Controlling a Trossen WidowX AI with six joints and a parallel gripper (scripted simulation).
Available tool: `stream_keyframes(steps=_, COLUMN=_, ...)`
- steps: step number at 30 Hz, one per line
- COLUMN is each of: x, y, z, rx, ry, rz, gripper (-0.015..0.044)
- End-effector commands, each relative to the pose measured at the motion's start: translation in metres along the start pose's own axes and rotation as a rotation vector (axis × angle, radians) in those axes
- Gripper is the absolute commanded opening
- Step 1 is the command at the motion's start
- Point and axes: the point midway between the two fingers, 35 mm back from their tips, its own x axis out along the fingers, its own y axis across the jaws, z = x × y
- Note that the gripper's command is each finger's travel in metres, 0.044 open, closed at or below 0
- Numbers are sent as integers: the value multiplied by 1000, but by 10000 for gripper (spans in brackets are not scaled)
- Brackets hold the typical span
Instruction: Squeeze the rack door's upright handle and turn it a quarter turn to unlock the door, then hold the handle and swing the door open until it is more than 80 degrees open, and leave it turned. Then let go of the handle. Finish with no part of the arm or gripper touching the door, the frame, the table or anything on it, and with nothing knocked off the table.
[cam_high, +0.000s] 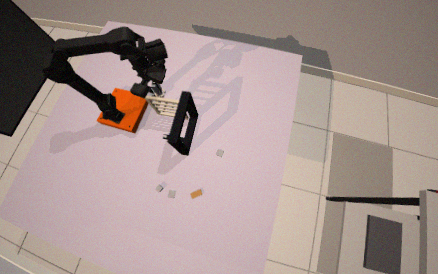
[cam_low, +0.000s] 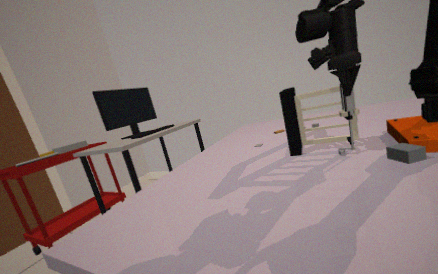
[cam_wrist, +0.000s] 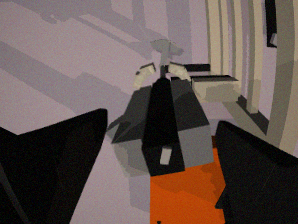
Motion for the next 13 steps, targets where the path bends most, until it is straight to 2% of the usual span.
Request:
stream_keyframes(steps=1, x=-6, y=0, z=1, rx=3, ry=-6, rz=1, gripper=298)
stream_keyframes(steps=13, x=-21, y=0, z=1, rx=4, ry=-15, rz=7, gripper=298)
